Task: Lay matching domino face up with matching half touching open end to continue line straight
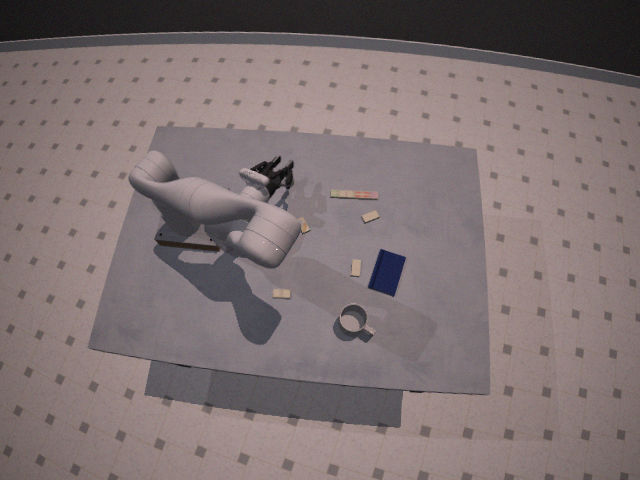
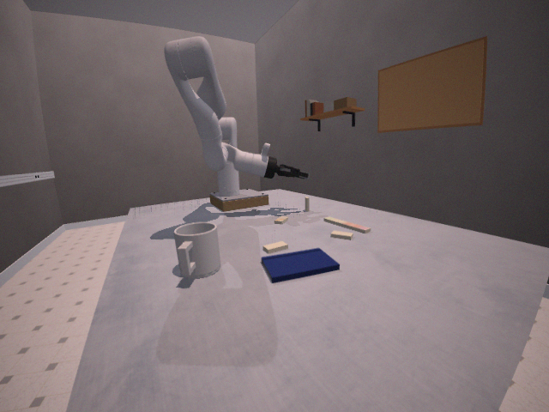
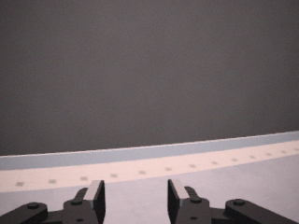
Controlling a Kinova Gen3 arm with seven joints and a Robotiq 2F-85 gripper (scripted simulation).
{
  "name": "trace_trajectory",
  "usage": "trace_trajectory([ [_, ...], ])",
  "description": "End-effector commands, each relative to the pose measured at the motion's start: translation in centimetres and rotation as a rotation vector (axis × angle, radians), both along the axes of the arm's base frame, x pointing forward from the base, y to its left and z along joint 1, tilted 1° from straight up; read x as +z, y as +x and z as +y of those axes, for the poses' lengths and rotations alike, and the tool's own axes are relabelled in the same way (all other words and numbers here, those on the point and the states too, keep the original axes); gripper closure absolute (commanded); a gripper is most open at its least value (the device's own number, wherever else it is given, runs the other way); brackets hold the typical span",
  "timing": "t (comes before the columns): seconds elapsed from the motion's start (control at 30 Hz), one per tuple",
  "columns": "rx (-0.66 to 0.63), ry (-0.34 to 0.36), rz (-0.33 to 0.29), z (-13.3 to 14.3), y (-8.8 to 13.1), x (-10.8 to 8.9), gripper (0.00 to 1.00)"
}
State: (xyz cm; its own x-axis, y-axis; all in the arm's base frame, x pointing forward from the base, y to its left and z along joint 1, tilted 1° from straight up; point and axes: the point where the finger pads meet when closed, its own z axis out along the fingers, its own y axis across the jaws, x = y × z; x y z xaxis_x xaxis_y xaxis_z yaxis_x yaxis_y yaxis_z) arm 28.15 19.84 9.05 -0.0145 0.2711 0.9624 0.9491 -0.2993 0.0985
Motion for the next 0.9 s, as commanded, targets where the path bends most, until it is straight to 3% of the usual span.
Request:
trace_trajectory([
  [0.0,0.015,-0.017,-0.005,0.01,-0.10,-0.21,0.53],
  [0.63,0.078,-0.072,-0.060,0.06,0.19,0.59,0.53],
  [0.87,0.160,-0.153,-0.110,0.16,0.12,0.58,0.53],
])
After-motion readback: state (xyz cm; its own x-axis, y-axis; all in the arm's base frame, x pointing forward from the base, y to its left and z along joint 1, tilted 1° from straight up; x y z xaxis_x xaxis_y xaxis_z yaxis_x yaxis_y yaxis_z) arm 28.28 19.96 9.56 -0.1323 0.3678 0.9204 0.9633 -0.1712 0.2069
